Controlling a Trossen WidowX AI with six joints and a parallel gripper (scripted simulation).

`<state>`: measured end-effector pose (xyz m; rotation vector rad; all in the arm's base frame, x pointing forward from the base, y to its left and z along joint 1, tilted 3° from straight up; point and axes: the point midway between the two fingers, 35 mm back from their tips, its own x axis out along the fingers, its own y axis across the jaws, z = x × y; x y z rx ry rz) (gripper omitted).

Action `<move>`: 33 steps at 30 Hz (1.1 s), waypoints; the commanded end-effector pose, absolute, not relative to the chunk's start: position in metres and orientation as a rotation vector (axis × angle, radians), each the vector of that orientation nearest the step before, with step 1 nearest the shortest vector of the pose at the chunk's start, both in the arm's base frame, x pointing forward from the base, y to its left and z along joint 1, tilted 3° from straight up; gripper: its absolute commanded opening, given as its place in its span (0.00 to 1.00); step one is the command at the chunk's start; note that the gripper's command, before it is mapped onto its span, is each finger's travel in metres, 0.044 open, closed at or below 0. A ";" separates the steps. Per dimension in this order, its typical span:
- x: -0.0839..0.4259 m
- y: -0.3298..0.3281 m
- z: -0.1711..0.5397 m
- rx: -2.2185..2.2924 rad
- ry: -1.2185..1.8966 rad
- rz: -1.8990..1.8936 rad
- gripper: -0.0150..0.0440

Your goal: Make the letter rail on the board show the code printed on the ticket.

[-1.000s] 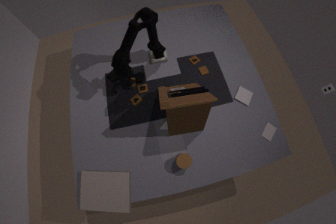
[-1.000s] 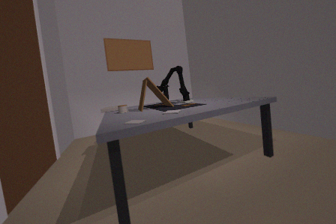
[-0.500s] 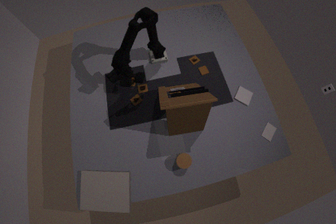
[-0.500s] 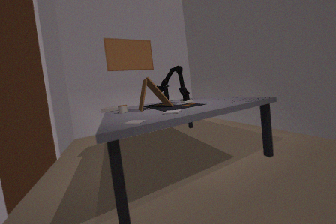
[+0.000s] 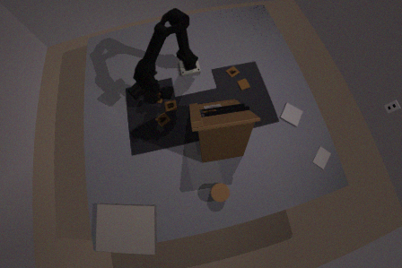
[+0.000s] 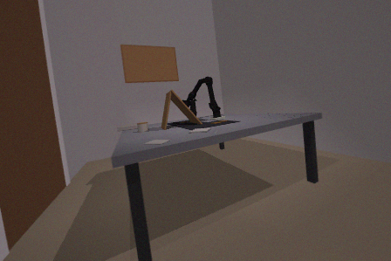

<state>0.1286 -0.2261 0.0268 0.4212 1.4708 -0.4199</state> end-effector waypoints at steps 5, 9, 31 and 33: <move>0.128 -0.225 0.031 0.420 1.470 -0.427 0.25; 0.128 -0.224 0.033 0.420 1.470 -0.427 0.25; 0.127 -0.220 0.040 0.420 1.470 -0.427 0.25; 0.127 -0.220 0.041 0.420 1.470 -0.427 0.25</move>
